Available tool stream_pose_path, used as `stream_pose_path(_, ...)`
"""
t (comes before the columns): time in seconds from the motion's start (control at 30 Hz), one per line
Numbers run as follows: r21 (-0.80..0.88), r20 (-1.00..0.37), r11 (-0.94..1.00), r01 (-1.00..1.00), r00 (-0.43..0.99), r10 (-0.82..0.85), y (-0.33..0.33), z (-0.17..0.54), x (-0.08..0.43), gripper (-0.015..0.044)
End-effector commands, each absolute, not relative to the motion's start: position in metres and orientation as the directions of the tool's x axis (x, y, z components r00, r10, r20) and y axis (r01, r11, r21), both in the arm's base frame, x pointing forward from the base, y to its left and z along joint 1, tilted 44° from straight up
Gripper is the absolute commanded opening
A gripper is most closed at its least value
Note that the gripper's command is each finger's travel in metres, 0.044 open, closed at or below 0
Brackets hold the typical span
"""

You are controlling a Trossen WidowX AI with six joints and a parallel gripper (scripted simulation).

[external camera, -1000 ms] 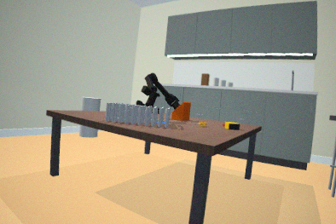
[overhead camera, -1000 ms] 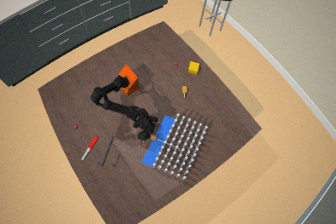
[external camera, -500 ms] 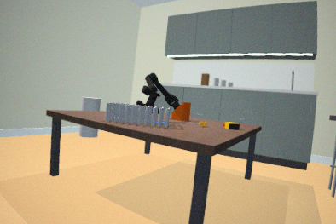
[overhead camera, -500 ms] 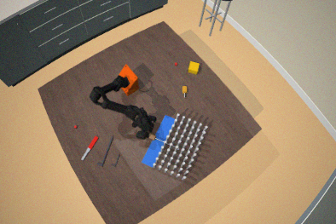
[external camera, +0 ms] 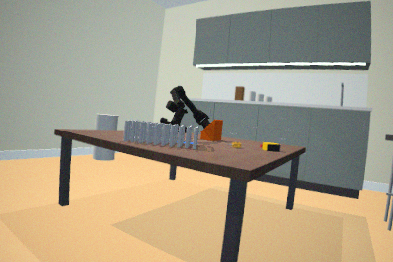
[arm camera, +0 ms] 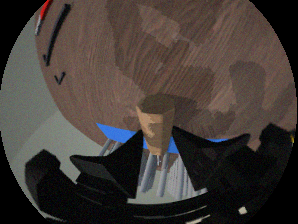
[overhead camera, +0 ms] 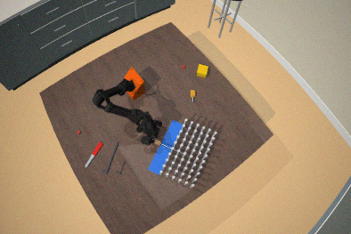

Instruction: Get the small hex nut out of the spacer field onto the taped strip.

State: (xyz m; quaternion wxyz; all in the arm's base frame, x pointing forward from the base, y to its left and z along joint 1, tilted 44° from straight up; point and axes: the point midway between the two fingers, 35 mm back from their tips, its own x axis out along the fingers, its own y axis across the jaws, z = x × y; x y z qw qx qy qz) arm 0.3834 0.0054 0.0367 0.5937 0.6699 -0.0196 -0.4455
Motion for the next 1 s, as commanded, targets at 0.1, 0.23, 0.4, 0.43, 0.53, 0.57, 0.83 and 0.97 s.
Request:
stream_pose_path(0.1,0.810,-0.578,-0.293,0.508,0.604,-0.549,0.004,0.037,0.379,0.0000)
stream_pose_path(0.23,0.810,-0.578,-0.293,0.508,0.604,-0.549,0.002,0.037,0.377,0.0000)
stream_pose_path(0.4,0.810,-0.578,-0.293,0.509,0.604,-0.549,0.001,0.038,0.375,0.0000)
stream_pose_path(0.43,0.810,-0.578,-0.293,0.509,0.604,-0.549,0.000,0.039,0.374,0.0000)
stream_pose_path(0.53,0.810,-0.578,-0.293,0.509,0.604,-0.549,-0.001,0.039,0.373,0.0000)
stream_pose_path(0.57,0.810,-0.578,-0.293,0.509,0.604,-0.549,-0.001,0.039,0.372,0.0000)
stream_pose_path(0.83,0.809,-0.578,-0.293,0.509,0.604,-0.549,-0.004,0.041,0.368,0.0000)
stream_pose_path(0.97,0.809,-0.578,-0.293,0.509,0.603,-0.549,-0.005,0.041,0.366,0.0000)
